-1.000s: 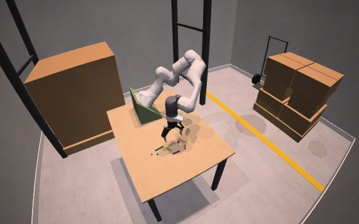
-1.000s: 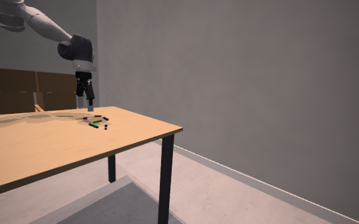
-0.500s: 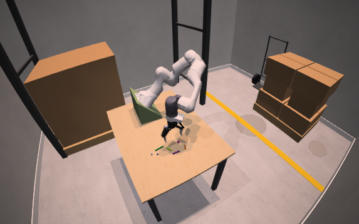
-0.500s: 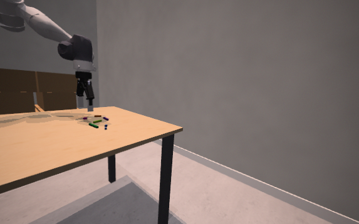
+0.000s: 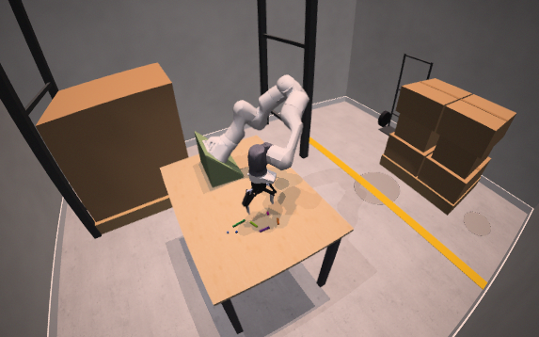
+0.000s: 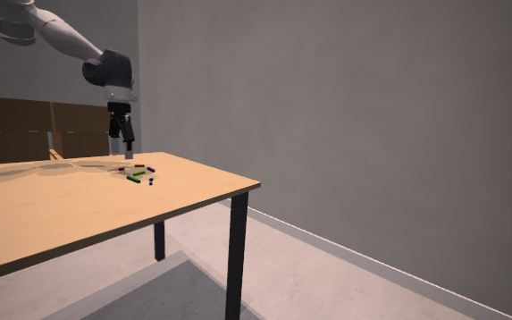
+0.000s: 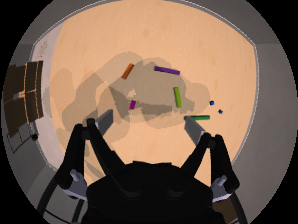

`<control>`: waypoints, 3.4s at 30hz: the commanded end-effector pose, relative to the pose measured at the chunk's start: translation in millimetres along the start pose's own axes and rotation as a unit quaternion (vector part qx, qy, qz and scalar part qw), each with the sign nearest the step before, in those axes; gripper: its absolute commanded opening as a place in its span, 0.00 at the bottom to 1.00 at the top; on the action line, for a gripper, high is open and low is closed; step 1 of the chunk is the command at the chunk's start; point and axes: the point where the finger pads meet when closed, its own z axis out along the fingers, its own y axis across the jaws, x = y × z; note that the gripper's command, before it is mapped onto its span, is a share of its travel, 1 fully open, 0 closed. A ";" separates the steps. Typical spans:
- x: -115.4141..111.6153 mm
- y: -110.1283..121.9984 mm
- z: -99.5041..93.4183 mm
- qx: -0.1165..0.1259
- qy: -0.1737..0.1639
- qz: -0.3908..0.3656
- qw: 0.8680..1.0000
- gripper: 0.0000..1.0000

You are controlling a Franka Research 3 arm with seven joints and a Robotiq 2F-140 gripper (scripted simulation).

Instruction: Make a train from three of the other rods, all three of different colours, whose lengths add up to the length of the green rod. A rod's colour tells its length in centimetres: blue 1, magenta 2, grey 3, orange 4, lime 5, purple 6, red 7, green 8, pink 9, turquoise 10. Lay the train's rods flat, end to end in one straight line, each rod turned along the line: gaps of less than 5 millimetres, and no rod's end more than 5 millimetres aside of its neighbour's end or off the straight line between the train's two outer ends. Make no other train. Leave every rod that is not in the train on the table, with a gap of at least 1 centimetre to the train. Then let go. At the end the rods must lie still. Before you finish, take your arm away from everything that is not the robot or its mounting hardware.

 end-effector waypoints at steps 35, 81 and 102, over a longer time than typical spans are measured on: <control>0.8 0.6 -0.8 -0.002 0.002 0.004 1.000 1.00; 24.7 70.2 -9.6 0.015 0.006 0.369 0.929 1.00; 28.1 108.5 -13.7 0.016 0.005 0.523 0.852 1.00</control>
